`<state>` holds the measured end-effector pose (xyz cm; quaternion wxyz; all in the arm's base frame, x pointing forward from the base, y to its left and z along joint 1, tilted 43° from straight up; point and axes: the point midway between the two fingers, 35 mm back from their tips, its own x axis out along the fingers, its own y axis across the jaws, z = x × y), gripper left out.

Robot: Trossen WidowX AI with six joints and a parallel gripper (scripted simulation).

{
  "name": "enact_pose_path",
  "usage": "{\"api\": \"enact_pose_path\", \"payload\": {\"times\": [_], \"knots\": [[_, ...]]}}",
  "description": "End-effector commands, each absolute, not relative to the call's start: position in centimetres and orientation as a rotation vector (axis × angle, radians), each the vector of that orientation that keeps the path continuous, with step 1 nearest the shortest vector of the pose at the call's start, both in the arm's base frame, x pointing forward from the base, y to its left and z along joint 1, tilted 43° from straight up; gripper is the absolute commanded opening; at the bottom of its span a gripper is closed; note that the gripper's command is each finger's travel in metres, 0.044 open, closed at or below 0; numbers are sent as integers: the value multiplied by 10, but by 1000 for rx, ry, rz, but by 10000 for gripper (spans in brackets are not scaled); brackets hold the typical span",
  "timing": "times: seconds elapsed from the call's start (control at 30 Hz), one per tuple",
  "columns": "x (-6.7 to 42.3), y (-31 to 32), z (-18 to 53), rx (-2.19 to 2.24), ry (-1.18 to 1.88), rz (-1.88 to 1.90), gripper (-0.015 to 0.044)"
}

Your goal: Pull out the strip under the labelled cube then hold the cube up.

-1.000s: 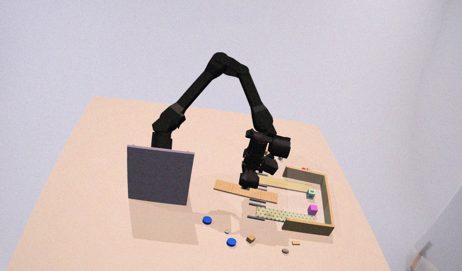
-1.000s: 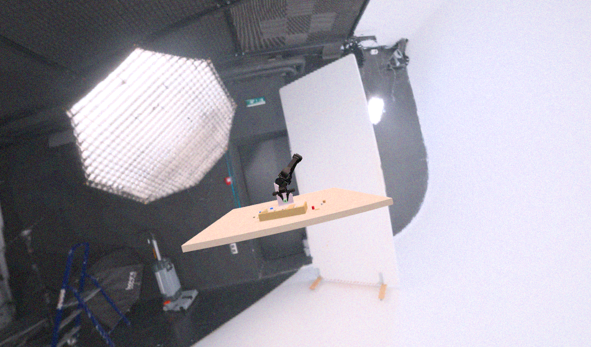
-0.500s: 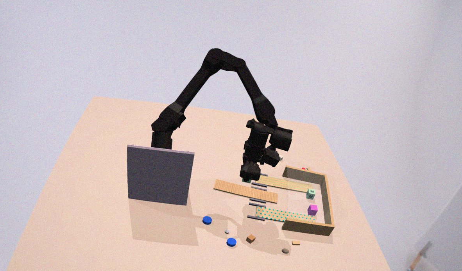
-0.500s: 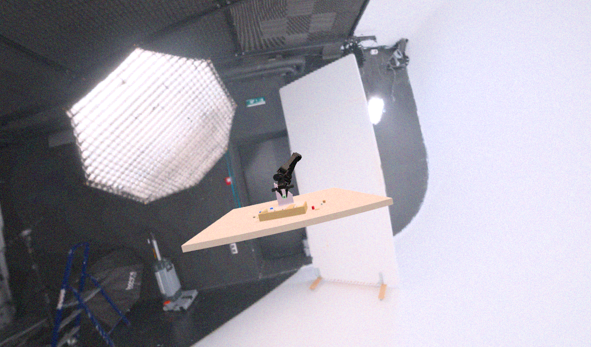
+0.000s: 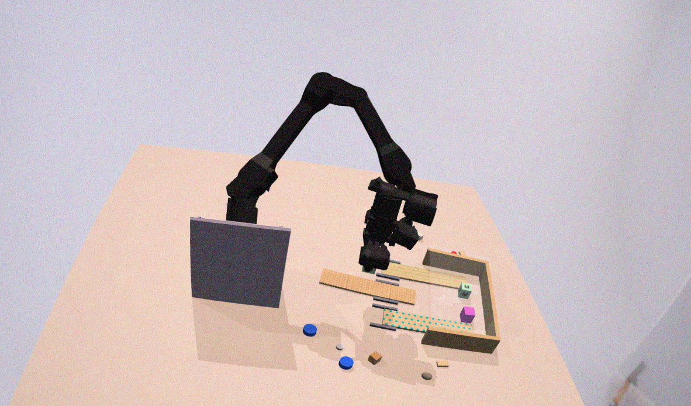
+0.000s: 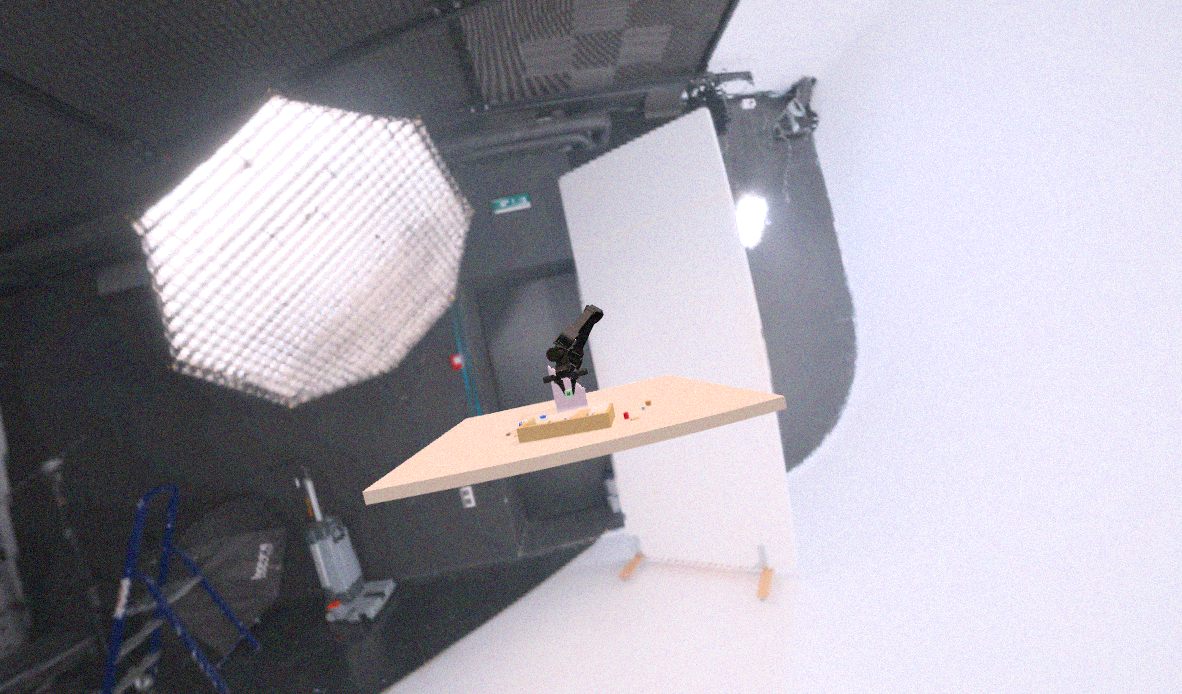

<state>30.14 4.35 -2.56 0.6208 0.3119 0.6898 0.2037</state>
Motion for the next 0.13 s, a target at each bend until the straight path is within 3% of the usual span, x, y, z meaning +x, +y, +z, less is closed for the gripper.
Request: {"api": "enact_pose_path", "payload": {"times": [0.0, 0.1], "knots": [[301, 43, -26, 709, 1588, 467, 0], [301, 43, -26, 709, 1588, 467, 0]]}}
